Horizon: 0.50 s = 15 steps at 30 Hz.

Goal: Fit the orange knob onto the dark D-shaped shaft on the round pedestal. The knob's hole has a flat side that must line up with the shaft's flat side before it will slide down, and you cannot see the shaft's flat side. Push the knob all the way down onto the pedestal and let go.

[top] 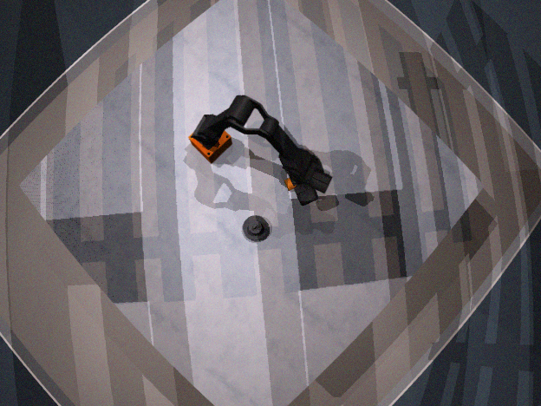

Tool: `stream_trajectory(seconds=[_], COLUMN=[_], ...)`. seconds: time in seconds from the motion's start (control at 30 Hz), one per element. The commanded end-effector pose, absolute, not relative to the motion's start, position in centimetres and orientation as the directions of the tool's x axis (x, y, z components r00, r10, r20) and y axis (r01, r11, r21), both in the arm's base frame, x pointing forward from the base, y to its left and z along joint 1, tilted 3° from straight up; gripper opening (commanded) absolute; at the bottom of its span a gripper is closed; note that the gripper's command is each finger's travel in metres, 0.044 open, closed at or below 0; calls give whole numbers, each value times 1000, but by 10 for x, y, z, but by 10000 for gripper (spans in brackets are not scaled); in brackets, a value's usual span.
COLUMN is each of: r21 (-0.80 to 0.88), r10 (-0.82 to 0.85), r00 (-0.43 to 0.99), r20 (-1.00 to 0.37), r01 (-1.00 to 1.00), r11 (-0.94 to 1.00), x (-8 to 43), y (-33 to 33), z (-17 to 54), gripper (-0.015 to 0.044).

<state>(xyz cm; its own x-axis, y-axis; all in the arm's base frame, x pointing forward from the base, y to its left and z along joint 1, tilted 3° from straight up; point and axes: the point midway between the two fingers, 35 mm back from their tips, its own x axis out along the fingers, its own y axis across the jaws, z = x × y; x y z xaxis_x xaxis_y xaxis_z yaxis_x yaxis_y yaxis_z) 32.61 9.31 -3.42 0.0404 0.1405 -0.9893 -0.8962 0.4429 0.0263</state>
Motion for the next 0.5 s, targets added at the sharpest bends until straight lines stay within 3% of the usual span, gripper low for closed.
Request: stream_trajectory(seconds=[0.0, 0.47], r21=[22, 21], r10=[191, 361], r00=[70, 156], r20=[-979, -919], r01=[-898, -897], r11=[440, 441], x=[325, 320], y=[90, 79], z=[-31, -26], gripper=[180, 180])
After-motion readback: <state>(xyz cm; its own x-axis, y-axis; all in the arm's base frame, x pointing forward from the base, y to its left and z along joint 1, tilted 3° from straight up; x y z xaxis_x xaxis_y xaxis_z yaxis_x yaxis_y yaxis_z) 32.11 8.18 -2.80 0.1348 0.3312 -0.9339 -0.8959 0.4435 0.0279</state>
